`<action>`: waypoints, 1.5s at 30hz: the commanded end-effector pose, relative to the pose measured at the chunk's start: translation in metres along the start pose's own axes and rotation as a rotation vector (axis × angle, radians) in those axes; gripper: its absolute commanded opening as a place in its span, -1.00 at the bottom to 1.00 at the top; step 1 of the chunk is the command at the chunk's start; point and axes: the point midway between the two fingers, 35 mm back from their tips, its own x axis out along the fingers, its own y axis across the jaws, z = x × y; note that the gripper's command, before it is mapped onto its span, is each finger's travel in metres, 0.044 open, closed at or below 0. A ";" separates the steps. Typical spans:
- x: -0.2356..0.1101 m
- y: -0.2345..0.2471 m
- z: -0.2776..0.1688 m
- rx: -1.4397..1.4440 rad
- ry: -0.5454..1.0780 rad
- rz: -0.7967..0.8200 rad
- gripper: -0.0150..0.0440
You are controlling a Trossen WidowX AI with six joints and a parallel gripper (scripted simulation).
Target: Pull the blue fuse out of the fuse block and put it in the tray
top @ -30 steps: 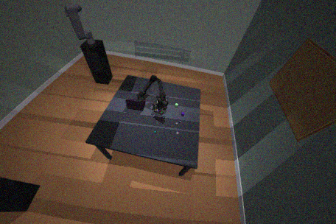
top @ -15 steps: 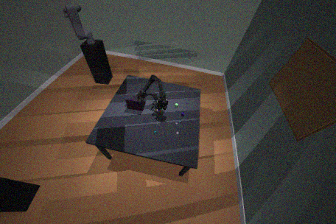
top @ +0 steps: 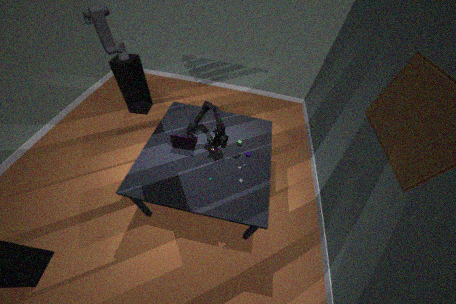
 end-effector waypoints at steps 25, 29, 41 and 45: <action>-0.002 0.036 0.169 -0.006 0.008 -0.007 -0.49; -0.002 0.049 0.190 -0.007 -0.002 -0.002 -0.49; 0.005 0.049 0.191 -0.007 -0.003 -0.001 -0.49; 0.011 0.049 0.191 -0.007 -0.003 -0.001 -0.49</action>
